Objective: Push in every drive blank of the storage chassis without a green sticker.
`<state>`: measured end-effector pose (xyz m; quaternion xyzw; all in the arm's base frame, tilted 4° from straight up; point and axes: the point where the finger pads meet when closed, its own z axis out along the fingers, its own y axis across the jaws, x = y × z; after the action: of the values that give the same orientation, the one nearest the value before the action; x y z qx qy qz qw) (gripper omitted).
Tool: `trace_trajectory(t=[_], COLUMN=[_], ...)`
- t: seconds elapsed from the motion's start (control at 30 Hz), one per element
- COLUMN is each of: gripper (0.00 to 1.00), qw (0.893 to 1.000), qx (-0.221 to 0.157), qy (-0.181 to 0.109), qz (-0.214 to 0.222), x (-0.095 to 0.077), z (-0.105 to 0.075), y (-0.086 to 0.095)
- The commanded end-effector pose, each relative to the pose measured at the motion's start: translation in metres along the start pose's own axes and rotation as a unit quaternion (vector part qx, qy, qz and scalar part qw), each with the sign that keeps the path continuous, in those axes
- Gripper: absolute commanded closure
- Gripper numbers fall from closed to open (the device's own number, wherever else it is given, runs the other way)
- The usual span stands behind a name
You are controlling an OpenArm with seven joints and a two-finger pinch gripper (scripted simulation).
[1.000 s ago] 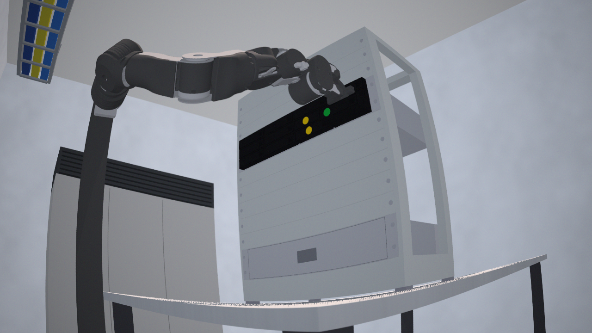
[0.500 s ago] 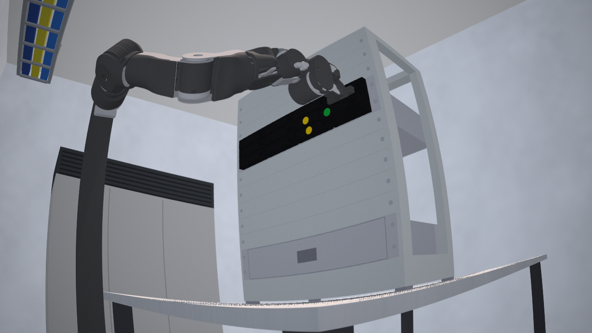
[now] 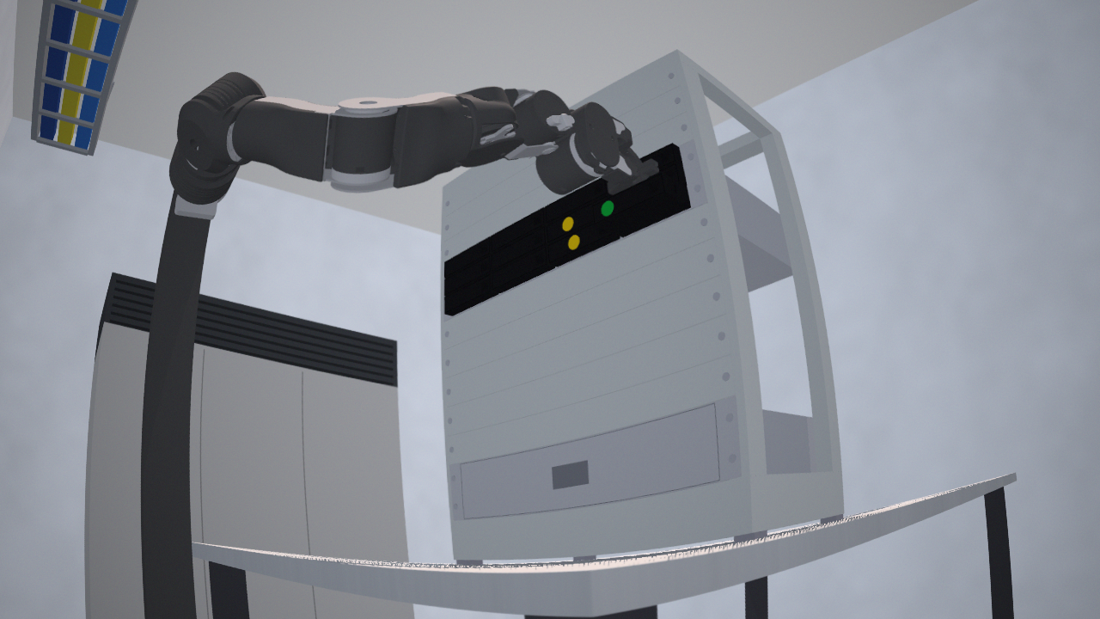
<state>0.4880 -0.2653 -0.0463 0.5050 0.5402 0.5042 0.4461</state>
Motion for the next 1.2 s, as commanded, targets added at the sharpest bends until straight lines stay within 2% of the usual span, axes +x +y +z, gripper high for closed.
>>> trace_trajectory(t=[0.0, 1.17], gripper=[1.00, 1.00], qw=[1.000, 1.000], qx=[-0.007, -0.009], qy=[0.003, 0.004], qz=[0.002, 0.000], x=[0.0056, 0.0077], z=[0.0036, 0.0023], y=[0.0035, 0.0055])
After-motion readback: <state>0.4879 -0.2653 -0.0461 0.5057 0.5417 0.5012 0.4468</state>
